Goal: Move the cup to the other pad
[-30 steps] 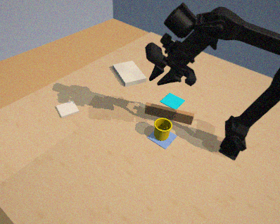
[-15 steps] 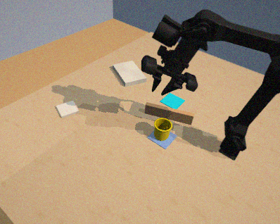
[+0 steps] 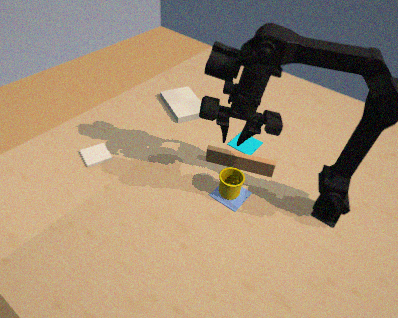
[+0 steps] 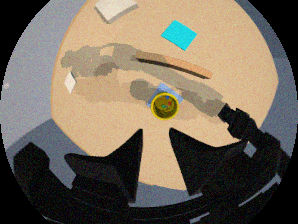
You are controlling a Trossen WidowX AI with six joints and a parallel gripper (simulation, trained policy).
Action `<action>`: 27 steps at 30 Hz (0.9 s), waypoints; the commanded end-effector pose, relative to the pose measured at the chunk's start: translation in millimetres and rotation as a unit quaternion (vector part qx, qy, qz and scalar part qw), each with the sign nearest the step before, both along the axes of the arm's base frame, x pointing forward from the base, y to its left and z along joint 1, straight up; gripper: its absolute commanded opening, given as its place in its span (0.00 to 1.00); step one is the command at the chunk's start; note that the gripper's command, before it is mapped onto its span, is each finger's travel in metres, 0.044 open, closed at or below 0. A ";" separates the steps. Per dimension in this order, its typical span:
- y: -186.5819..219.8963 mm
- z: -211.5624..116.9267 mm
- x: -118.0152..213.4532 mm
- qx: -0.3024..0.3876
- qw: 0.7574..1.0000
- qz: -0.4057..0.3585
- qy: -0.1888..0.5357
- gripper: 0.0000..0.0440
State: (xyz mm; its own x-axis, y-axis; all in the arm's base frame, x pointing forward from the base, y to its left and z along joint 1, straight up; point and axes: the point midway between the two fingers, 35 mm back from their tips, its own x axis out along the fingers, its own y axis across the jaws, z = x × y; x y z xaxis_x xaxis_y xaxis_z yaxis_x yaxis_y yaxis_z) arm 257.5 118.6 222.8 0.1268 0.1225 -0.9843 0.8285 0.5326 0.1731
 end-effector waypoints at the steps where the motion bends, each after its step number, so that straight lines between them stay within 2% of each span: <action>1: -4.5 -9.5 -2.6 -0.018 0.999 -0.012 0.026 0.35; 12: -14.9 -32.3 -10.9 -0.058 0.994 -0.038 0.080 0.33; 27: -24.1 -69.3 -17.7 -0.106 0.985 -0.061 0.121 0.36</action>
